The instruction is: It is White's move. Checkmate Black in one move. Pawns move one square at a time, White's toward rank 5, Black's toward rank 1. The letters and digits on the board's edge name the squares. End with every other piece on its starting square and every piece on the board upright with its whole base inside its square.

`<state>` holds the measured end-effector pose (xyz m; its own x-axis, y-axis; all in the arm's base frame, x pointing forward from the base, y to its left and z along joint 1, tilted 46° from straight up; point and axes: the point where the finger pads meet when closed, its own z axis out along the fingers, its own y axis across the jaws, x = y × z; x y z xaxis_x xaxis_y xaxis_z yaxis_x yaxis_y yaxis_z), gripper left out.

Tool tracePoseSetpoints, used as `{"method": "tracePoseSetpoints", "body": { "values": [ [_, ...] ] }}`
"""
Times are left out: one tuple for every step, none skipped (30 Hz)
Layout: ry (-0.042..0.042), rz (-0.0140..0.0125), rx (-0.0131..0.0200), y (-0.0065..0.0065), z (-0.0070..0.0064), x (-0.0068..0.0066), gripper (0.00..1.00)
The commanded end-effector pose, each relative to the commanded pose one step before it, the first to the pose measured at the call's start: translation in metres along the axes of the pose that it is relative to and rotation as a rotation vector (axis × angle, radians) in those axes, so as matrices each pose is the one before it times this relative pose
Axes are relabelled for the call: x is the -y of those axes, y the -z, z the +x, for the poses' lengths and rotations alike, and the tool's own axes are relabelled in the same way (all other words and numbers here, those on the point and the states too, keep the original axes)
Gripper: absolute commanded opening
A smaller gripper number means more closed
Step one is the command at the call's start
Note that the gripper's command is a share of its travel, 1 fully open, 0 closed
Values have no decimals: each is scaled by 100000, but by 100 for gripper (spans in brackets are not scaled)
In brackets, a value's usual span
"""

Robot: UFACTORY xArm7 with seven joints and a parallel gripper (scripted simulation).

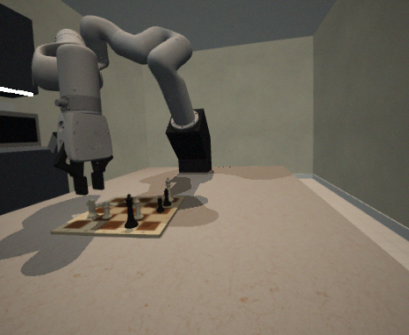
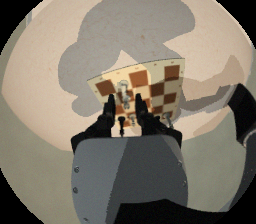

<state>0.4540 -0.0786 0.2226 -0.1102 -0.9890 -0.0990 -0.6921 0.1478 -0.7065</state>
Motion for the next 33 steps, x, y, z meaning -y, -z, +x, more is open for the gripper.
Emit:
{"method": "tracePoseSetpoints", "body": {
  "values": [
    [21,280,-29,-384,2,114,37],
    [1,0,-1,-91,2,-1,37],
    [-1,0,1,-83,2,1,37],
    [-1,0,1,-74,1,0,37],
    [0,0,0,-66,1,0,37],
    [0,0,0,-57,1,0,37],
    [0,0,0,-49,1,0,37],
    [0,0,0,-41,1,0,37],
    [0,0,0,-33,1,0,37],
    [0,0,0,-26,0,0,37],
    [0,0,0,-19,0,0,37],
    [0,0,0,-13,0,0,37],
    [0,0,0,-8,0,0,37],
    [0,0,0,-4,0,0,37],
    [0,0,0,0,0,0,37],
    [0,0,0,0,0,0,37],
    [0,0,0,-2,0,0,37],
    [0,0,0,0,0,0,37],
    [0,0,0,0,0,0,37],
    [0,0,0,0,0,0,37],
    [0,0,0,0,0,0,37],
    [0,0,0,0,0,0,37],
    [0,0,0,0,0,0,37],
    [0,0,0,0,0,0,37],
    [0,0,0,0,0,0,37],
    [0,0,0,0,0,0,37],
    [0,0,0,0,0,0,37],
    [0,0,0,0,0,0,37],
    [0,0,0,0,0,0,37],
    [0,0,0,0,0,0,37],
    [0,0,0,0,0,0,37],
    [0,0,0,0,0,0,37],
    [0,0,0,0,0,0,37]
  ]
}}
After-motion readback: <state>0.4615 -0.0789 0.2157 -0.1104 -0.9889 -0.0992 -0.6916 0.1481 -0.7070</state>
